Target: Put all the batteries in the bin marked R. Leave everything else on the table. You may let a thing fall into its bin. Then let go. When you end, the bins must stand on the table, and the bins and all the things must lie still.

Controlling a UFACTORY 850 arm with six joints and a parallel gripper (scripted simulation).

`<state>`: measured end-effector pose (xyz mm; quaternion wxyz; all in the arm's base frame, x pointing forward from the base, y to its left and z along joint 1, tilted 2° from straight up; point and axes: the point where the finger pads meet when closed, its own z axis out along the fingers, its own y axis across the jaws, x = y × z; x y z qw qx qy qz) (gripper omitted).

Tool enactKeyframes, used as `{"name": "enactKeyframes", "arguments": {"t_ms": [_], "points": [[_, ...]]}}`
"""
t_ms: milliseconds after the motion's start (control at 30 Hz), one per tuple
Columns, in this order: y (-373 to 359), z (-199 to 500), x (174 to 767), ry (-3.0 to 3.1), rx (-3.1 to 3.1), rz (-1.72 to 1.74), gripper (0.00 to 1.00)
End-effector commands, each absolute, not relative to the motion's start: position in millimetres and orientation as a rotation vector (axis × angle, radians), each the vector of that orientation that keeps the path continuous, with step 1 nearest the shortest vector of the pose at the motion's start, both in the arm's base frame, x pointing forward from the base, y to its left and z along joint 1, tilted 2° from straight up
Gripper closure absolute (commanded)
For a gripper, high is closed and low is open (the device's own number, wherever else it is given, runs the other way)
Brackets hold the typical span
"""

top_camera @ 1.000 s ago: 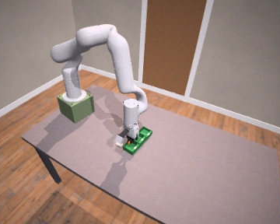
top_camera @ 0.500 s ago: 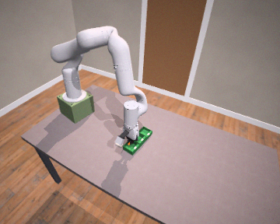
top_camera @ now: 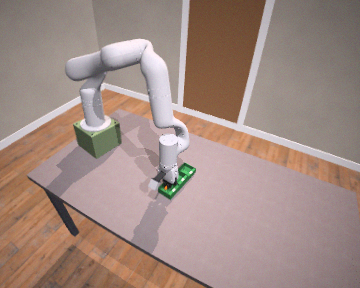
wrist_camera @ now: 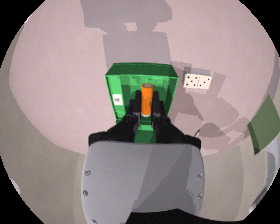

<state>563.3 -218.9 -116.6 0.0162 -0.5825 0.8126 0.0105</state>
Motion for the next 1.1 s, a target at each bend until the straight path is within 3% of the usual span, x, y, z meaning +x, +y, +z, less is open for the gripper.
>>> {"name": "enactKeyframes", "arguments": {"t_ms": [0,567,600,1067], "points": [[-219.0,-123.2,564.3,2.526,-1.811,0.031,1.0],[-218.9,-128.6,564.4,2.526,-1.811,0.031,1.0],[-218.9,-128.6,564.4,2.526,-1.811,0.031,0.72],[-218.9,-128.6,564.5,2.526,-1.811,0.03,0.72]]}}
